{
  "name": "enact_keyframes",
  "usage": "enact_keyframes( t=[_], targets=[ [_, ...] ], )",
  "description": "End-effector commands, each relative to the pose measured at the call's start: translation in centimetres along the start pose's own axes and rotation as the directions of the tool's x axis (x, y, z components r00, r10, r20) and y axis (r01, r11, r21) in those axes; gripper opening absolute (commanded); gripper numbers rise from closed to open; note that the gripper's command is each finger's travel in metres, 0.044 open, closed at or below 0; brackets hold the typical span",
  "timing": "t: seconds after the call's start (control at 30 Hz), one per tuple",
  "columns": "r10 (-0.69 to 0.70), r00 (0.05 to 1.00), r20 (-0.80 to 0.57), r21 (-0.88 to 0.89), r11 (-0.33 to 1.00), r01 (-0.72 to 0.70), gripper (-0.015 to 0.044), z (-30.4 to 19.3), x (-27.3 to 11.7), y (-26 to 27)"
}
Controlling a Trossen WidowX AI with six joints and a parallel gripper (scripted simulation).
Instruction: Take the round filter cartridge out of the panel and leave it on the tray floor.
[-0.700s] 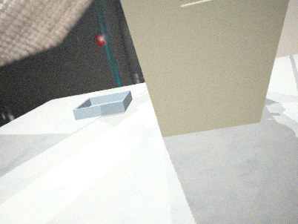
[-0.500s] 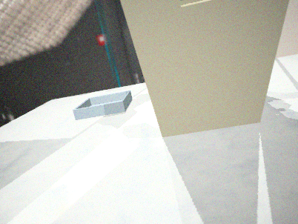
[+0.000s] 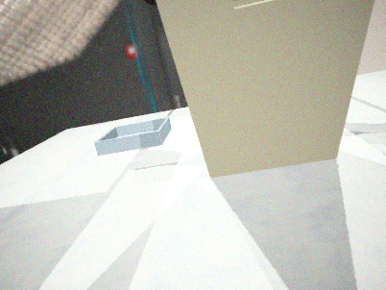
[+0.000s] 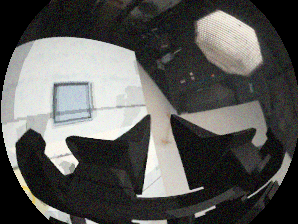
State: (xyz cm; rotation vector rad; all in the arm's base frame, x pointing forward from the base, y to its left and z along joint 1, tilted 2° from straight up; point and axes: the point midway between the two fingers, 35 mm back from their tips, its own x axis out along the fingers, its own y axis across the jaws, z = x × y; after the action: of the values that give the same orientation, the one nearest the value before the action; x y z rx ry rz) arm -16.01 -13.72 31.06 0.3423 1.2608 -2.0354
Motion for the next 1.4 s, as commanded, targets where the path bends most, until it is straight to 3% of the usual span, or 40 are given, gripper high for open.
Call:
enact_keyframes(
  t=[0.0,0.3,0.67,0.97,1.37],
  targets=[
    [0.105,0.987,0.124,-0.048,0.994,-0.099,0.0112,3.1,-0.4,2.6],
    [0.391,0.841,0.374,-0.226,0.918,-0.327,0.0112,9.2,-4.9,10.0],
    [0.746,0.479,0.464,-0.54,0.666,-0.514,0.0112,10.9,-14.7,19.5],
    [0.933,0.118,0.339,-0.78,0.349,-0.52,0.0112,7.1,-24.7,24.6],
    [0.961,-0.268,-0.061,-0.929,-0.153,-0.338,0.0112,-4.5,-35.7,25.8]
  ],
)
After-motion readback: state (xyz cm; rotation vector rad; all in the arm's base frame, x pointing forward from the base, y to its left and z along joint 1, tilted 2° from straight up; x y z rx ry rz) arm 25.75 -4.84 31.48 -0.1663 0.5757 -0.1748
